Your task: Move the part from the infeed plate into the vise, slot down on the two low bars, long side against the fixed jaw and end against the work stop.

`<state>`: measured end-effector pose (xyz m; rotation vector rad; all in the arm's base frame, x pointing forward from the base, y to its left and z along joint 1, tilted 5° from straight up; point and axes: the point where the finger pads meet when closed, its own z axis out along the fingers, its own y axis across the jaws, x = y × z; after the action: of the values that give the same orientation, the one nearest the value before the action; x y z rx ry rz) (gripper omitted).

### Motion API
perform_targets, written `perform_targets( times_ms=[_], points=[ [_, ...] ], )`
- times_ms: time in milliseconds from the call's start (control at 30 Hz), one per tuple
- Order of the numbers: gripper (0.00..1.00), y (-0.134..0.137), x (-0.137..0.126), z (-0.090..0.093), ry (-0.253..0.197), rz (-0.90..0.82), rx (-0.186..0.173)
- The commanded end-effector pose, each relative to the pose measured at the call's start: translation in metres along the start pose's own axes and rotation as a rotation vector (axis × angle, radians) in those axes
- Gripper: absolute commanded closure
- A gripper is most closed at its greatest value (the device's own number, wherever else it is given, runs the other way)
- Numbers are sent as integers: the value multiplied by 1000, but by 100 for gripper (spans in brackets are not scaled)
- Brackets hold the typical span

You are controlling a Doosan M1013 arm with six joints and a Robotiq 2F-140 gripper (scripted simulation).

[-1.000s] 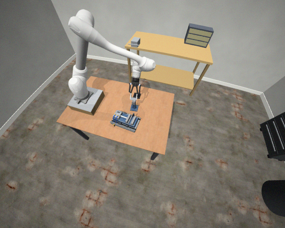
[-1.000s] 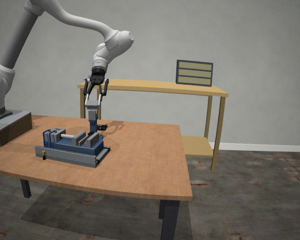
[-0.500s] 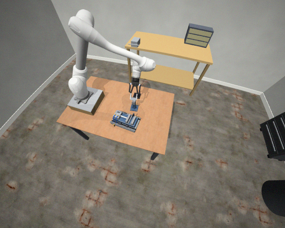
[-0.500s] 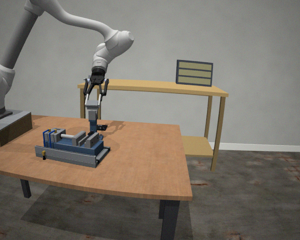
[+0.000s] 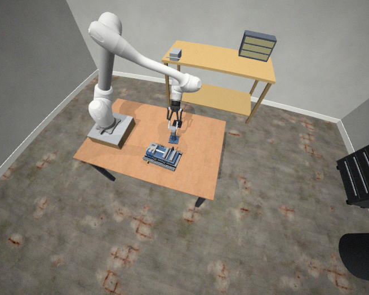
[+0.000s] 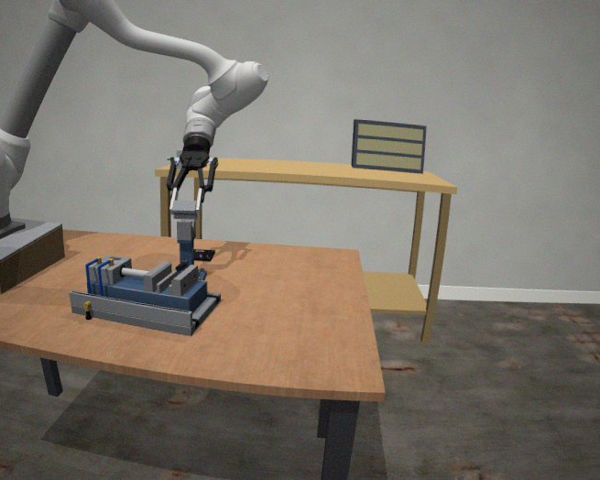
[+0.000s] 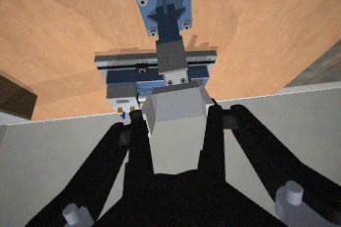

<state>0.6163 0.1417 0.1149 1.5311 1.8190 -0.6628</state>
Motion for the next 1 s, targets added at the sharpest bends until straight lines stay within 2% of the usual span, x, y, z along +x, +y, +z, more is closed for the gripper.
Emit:
perform_targets(
  times_ms=[0, 533, 967],
  points=[
    [100, 1, -1, -4, 0, -4, -1],
    [100, 1, -1, -4, 4, -4, -1],
    [100, 0, -2, -3, 35, -4, 0]
  ],
)
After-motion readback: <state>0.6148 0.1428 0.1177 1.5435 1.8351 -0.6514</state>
